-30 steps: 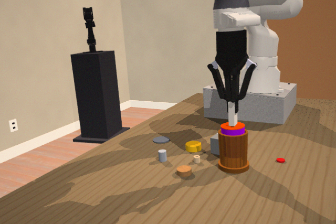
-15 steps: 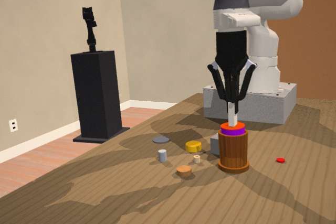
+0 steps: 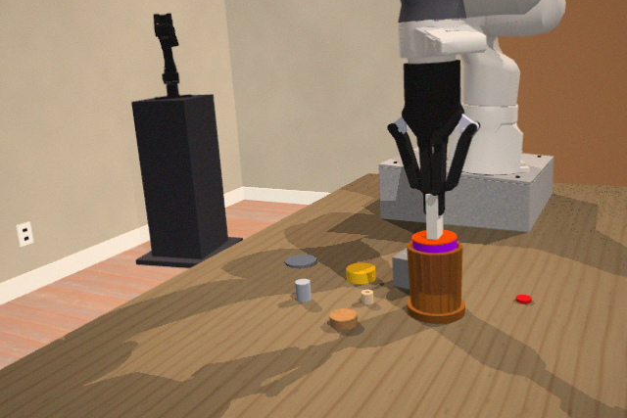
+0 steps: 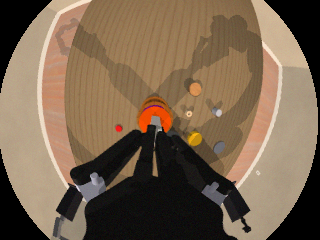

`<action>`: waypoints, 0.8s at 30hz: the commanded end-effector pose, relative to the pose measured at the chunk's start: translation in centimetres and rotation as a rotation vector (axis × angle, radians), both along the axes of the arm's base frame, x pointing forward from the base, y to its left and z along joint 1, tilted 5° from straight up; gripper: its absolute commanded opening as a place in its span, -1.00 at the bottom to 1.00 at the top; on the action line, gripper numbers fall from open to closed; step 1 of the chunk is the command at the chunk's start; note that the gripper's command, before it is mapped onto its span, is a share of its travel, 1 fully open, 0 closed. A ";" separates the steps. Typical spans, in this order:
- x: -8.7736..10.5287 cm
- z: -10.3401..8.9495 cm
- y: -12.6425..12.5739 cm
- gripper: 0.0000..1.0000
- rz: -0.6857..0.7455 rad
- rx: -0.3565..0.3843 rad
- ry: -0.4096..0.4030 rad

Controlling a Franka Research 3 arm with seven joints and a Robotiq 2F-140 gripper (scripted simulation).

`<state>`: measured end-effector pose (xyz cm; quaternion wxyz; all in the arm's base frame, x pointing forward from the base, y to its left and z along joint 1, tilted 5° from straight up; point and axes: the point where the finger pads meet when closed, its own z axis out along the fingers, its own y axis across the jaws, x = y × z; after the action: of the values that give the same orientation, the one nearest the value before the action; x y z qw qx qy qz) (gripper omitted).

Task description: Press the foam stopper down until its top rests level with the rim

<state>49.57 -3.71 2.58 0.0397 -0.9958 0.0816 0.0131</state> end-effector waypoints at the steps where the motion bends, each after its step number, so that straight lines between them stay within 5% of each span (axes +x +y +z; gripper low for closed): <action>1: -0.2 -0.4 0.0 -1.00 -0.005 -0.002 0.002; 24: -0.4 -1.4 0.2 -1.00 -0.005 -0.002 0.002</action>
<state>49.54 -3.62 1.77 0.0390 -0.9959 0.0815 0.0098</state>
